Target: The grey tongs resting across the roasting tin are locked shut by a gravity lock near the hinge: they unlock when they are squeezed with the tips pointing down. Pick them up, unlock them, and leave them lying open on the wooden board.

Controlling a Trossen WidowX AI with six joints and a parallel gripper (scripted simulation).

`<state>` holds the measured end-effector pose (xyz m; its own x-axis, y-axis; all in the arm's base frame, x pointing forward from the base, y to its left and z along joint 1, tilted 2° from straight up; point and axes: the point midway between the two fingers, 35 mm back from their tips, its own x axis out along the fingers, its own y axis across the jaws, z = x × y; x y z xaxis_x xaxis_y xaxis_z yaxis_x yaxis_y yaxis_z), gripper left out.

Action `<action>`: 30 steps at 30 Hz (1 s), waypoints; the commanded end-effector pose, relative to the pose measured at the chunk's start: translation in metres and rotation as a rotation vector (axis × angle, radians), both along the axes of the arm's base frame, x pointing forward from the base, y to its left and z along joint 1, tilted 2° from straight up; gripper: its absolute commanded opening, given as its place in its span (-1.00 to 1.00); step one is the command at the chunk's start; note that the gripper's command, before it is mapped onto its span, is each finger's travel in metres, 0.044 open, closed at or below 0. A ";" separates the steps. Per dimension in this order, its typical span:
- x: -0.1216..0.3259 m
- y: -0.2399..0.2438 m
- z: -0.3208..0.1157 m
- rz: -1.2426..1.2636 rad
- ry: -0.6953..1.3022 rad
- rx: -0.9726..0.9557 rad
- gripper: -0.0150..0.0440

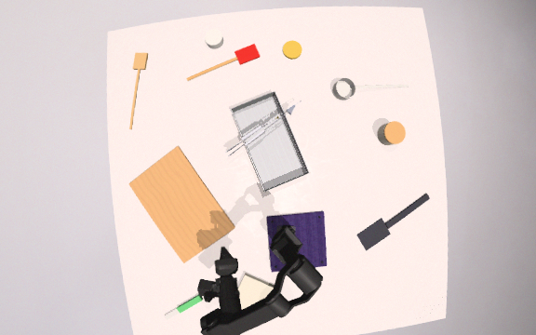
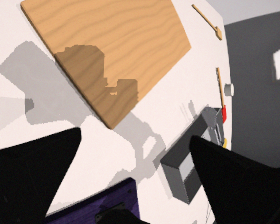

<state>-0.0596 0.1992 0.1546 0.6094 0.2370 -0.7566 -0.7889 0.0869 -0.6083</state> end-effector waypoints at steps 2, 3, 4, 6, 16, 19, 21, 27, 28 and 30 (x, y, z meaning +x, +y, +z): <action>0.003 0.002 0.000 -0.020 0.005 0.002 1.00; 0.005 0.004 0.000 -0.043 0.013 0.005 1.00; 0.009 0.005 0.000 -0.073 0.024 0.005 1.00; 0.017 0.010 -0.001 -0.167 0.063 0.013 1.00; 0.095 0.039 -0.010 -0.675 0.194 0.081 1.00; 0.115 0.042 -0.011 -0.789 0.219 0.103 1.00; 0.133 0.046 -0.012 -0.894 0.251 0.127 1.00; 0.196 0.043 -0.018 -1.234 0.328 0.227 1.00; 0.206 0.041 -0.018 -1.283 0.346 0.237 1.00; 0.229 0.037 -0.020 -1.404 0.374 0.278 1.00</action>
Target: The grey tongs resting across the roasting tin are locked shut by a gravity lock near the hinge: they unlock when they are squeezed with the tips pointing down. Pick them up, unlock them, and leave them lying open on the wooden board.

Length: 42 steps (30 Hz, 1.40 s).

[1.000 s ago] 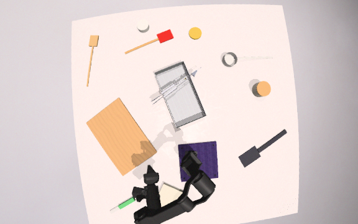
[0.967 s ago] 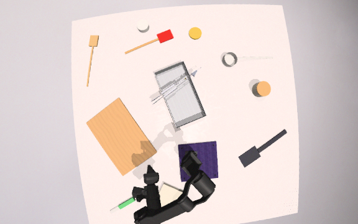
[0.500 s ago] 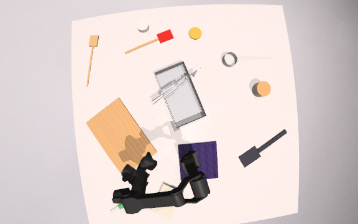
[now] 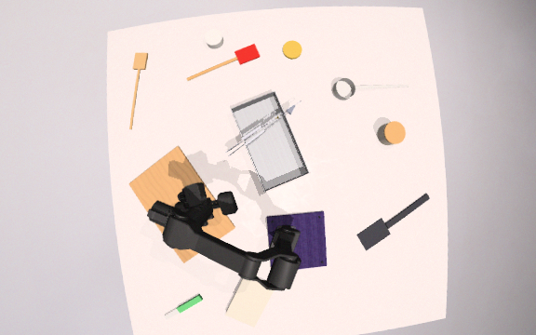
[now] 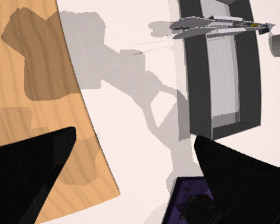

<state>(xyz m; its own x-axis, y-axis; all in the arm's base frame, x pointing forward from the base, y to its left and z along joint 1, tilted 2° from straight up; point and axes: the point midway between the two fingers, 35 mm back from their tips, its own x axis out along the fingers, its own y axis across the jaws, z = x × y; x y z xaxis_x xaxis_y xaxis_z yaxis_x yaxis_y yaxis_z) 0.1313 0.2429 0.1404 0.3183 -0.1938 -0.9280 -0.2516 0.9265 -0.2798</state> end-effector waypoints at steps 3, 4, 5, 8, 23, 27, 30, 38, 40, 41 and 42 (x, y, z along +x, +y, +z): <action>0.073 -0.017 -0.007 -0.392 0.057 0.101 1.00; 0.084 -0.021 -0.008 -0.455 0.065 0.119 1.00; 0.097 -0.027 -0.009 -0.508 0.061 0.138 1.00; 0.129 -0.044 -0.011 -0.689 0.081 0.193 1.00; 0.218 -0.128 -0.016 -1.226 0.113 0.375 1.00; 0.221 -0.127 -0.016 -1.226 0.113 0.375 1.00; 0.224 -0.126 -0.015 -1.226 0.113 0.376 1.00; 0.225 -0.126 -0.018 -1.226 0.113 0.376 1.00; 0.225 -0.126 -0.021 -1.226 0.113 0.376 1.00; 0.225 -0.126 -0.023 -1.226 0.113 0.376 1.00; 0.225 -0.126 -0.024 -1.226 0.113 0.376 1.00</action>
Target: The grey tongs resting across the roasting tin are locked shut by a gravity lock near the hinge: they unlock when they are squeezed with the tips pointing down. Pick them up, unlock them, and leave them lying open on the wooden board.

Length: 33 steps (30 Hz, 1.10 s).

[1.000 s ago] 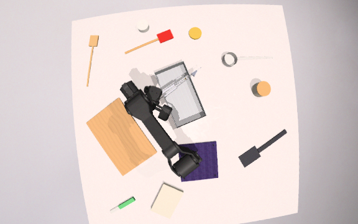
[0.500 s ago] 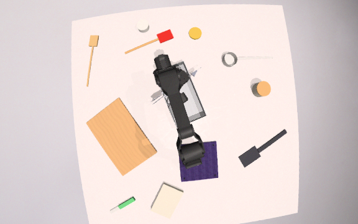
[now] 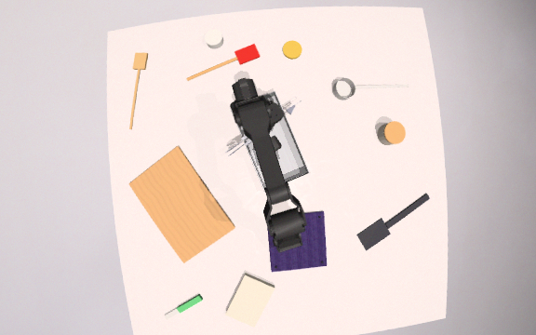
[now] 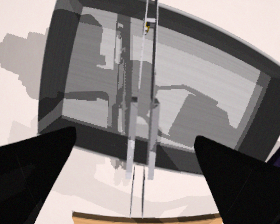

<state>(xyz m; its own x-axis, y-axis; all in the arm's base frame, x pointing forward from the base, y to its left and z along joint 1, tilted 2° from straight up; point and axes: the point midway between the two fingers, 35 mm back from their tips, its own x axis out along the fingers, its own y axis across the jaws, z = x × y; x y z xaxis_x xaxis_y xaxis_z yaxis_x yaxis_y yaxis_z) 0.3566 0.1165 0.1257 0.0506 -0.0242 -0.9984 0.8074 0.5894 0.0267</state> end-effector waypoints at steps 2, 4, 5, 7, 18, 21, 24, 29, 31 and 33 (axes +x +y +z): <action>0.001 0.000 -0.013 -0.006 0.015 0.000 1.00; 0.001 0.000 -0.016 -0.006 0.015 0.000 1.00; 0.001 0.000 -0.018 -0.006 0.015 0.000 1.00; 0.001 0.000 -0.021 -0.006 0.015 0.000 1.00; 0.002 0.000 -0.039 -0.006 0.015 0.000 1.00; 0.002 0.000 -0.044 -0.006 0.015 0.000 1.00; 0.002 0.000 -0.049 -0.006 0.015 0.000 1.00; 0.002 -0.001 -0.057 -0.006 0.015 0.000 1.00; 0.002 -0.001 -0.060 -0.006 0.015 -0.001 1.00; 0.002 -0.001 -0.064 -0.006 0.015 -0.001 1.00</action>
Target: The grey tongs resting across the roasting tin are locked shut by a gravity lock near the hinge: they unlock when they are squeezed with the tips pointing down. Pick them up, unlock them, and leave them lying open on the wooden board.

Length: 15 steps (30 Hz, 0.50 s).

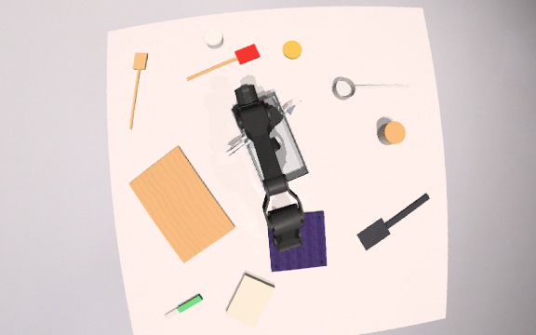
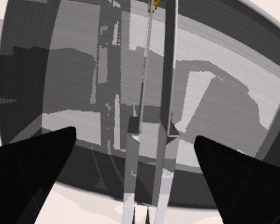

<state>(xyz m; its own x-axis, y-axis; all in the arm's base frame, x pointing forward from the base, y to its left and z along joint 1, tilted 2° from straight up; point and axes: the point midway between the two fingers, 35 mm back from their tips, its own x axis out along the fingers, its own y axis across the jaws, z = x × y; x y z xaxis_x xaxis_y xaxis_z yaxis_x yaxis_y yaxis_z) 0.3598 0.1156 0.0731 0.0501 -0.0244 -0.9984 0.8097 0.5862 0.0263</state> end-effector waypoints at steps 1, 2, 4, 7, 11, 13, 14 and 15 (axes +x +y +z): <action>-0.002 0.000 -0.013 -0.002 0.015 0.000 1.00; -0.002 0.000 -0.014 -0.002 0.015 0.000 1.00; -0.002 -0.001 -0.017 -0.002 0.015 0.000 1.00; -0.002 -0.001 -0.018 -0.002 0.015 0.000 1.00; -0.002 -0.001 -0.018 -0.002 0.015 0.000 1.00; -0.002 -0.001 -0.018 -0.002 0.015 0.000 1.00; -0.002 -0.001 -0.018 -0.002 0.015 0.000 1.00; -0.002 -0.001 -0.014 -0.002 0.006 -0.002 0.91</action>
<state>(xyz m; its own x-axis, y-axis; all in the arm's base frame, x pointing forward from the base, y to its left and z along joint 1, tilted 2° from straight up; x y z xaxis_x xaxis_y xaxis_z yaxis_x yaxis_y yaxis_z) 0.3581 0.1145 0.0587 0.0433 -0.0268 -0.9987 0.8108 0.5850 0.0195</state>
